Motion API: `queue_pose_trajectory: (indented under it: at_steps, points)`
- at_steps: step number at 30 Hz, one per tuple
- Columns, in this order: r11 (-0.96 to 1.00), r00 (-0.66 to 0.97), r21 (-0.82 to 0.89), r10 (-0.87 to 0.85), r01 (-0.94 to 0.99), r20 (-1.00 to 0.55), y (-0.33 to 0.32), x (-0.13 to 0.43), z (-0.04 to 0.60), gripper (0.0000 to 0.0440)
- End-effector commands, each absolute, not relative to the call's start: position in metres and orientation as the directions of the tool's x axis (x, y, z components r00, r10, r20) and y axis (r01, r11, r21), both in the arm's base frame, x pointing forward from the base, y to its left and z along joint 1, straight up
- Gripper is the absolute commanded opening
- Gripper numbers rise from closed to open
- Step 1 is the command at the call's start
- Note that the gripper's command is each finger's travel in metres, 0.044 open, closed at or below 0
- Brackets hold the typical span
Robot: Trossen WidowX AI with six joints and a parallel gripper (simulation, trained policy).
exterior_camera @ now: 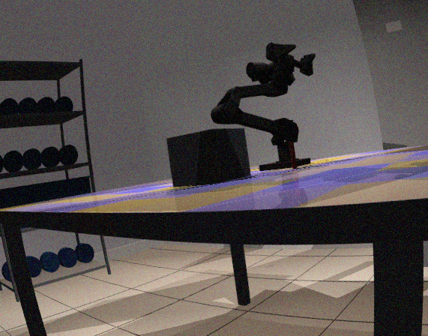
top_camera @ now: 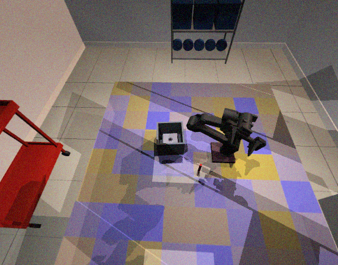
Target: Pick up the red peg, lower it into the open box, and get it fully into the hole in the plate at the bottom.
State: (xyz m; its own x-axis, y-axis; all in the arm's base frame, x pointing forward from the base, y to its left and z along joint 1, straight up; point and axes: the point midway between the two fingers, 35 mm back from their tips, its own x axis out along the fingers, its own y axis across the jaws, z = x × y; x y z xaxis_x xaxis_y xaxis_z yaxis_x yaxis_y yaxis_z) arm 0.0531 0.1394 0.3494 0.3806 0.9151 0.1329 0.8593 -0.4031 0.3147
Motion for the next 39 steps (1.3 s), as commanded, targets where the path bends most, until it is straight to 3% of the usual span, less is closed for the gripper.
queue_pose_trajectory:
  at_steps: [1, 2, 23, 31, 39]
  points:
    - [-0.411, 0.385, 0.316, 0.912, 0.855, 0.144, 0.139, 0.053, 0.353, 0.0423]
    - [-0.421, 0.39, 0.321, 0.907, 0.849, 0.157, 0.139, 0.052, 0.358, 0.0439]
    - [-0.619, 0.433, 0.656, 0.78, 0.432, 0.451, 0.168, 0.027, 0.472, 0.044]
    - [-0.521, 0.395, 0.817, 0.824, 0.248, 0.406, 0.207, 0.025, 0.48, 0.044]
    - [-0.309, 0.412, 0.94, 0.882, 0.143, 0.227, 0.246, 0.045, 0.461, 0.044]
